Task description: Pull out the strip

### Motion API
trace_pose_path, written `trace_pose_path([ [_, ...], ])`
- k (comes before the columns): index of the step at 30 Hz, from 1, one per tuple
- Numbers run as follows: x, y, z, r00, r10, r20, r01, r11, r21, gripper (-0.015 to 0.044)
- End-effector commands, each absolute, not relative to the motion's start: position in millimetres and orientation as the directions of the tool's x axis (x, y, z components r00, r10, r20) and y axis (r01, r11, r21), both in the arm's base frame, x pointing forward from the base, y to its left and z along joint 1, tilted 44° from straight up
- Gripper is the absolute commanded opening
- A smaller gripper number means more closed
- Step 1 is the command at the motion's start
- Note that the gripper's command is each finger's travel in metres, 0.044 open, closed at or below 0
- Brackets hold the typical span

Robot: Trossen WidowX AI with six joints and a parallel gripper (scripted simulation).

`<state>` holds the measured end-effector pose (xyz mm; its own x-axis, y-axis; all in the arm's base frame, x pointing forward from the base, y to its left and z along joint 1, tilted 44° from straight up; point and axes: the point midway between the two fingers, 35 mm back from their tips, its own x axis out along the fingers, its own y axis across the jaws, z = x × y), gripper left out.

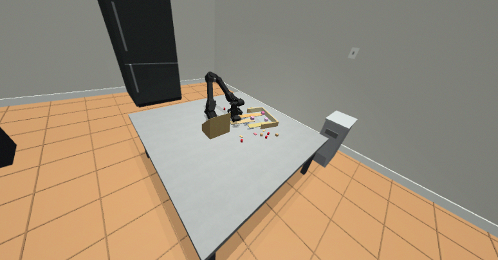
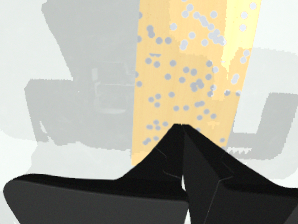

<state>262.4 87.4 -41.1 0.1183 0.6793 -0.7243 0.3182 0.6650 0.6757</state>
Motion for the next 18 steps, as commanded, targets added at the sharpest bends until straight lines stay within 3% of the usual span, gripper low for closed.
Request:
trace_pose_path([
  [1,245.6,95.0,-44.8,0.08,0.686,-0.723,0.334,0.665,0.668,0.0],
  [18,232.5,99.3,-42.3,0.079,0.687,-0.723,0.334,0.665,0.668,0.0],
])
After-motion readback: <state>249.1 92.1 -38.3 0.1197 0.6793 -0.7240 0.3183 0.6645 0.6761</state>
